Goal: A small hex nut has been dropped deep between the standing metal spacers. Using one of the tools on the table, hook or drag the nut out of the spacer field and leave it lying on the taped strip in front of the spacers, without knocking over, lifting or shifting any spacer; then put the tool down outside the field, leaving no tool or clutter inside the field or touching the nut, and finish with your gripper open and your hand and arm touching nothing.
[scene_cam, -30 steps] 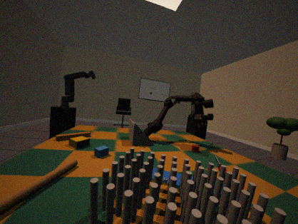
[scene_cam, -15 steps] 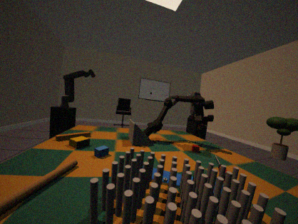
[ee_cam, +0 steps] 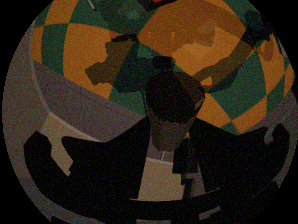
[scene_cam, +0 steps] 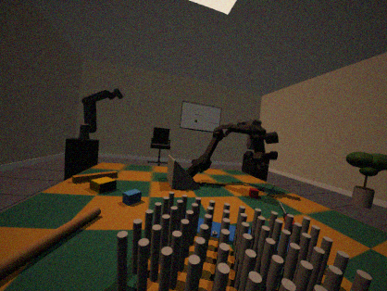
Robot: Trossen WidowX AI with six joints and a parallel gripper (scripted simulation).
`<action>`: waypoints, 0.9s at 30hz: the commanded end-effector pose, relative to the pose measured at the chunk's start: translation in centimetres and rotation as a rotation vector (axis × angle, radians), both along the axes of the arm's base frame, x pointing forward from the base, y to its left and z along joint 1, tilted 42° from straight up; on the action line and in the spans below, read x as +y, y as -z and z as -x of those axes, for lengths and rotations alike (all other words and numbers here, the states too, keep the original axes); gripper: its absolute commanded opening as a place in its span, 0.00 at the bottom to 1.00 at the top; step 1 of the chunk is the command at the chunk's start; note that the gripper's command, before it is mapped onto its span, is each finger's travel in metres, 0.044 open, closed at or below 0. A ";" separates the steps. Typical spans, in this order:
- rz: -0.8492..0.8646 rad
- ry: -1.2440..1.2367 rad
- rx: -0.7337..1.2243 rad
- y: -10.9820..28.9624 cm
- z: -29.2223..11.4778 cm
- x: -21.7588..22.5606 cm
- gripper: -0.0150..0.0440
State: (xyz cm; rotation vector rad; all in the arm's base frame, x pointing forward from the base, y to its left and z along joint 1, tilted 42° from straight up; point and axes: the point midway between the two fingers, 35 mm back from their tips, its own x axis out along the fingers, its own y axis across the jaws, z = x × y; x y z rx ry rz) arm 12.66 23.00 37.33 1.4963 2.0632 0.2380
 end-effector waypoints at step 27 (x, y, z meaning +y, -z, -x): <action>0.007 -0.002 -0.003 1.4 -0.3 1.4 0.25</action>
